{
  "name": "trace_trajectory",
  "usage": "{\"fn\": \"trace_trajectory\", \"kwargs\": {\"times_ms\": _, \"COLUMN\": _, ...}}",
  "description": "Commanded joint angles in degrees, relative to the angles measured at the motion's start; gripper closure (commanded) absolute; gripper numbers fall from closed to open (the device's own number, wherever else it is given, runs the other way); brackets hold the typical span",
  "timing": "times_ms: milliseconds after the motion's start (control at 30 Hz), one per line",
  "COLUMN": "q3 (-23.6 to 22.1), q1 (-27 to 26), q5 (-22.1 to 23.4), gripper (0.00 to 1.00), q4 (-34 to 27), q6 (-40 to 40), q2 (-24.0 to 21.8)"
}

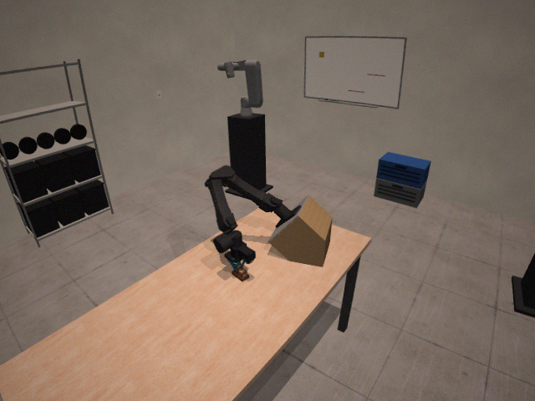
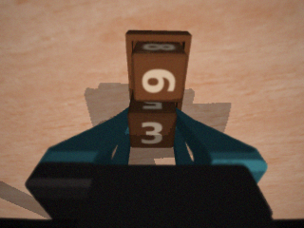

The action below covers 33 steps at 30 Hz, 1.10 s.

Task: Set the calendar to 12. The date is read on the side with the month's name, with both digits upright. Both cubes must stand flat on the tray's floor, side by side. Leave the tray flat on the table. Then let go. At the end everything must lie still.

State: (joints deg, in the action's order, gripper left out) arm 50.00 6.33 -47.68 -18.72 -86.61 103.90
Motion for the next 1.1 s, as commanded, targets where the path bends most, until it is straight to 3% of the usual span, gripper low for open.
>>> {"fn": "trace_trajectory", "kwargs": {"times_ms": 0, "q3": 2.13, "q1": 0.47, "q5": 0.77, "gripper": 0.73, "q4": 0.76, "q6": -0.54, "q2": 0.83}}
{"fn": "trace_trajectory", "kwargs": {"times_ms": 1067, "q3": 1.77, "q1": -0.5, "q5": 1.14, "gripper": 0.73, "q4": 3.0, "q6": -2.0, "q2": 0.57}}
